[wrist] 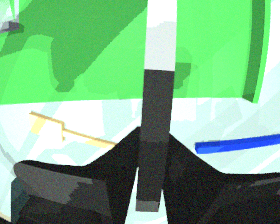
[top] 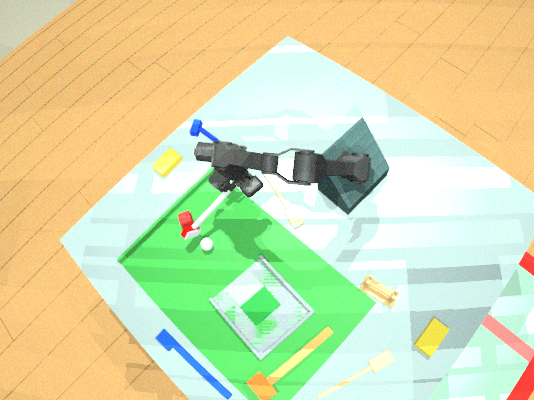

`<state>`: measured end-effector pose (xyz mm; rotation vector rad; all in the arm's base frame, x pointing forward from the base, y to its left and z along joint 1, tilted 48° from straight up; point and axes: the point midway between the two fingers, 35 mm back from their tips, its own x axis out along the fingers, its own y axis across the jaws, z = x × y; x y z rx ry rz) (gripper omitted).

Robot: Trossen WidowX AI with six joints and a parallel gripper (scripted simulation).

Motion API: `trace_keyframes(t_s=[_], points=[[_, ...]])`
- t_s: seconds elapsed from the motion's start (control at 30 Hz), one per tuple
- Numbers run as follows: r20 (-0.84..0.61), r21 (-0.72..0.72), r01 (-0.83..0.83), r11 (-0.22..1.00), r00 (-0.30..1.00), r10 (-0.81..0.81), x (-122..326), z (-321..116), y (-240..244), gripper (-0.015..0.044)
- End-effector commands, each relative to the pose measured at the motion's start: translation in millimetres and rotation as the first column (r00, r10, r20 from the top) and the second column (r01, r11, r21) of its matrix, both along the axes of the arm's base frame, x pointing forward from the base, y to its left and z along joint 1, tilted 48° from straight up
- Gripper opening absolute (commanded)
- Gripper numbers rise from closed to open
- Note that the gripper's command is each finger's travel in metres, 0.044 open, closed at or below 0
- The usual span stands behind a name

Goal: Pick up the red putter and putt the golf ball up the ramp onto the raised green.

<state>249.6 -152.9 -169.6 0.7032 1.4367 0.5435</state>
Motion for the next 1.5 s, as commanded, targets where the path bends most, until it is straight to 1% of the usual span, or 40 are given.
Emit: trace_keyframes(t_s=[0.0,0.33,0.67,0.93,1.17,1.27,1.47], points=[[-0.003,0.009,0.006,1.0,1.0,-0.006,0,-5,7,0.0],[-0.003,0.01,0.006,1.0,1.0,-0.006,0,-14,18,0.0],[-0.002,0.003,-0.002,1.0,1.0,0.002,1,-12,14,0.0],[-0.002,0.009,0.006,1.0,1.0,-0.006,-1,-24,7,0.0],[-0.007,0.013,0.006,1.0,1.0,-0.005,-2,-23,10,0.0],[-0.007,0.011,0.006,1.0,1.0,-0.006,3,-8,21,0.0],[-0.005,0.014,0.007,1.0,1.0,-0.007,11,52,78,0.0]])
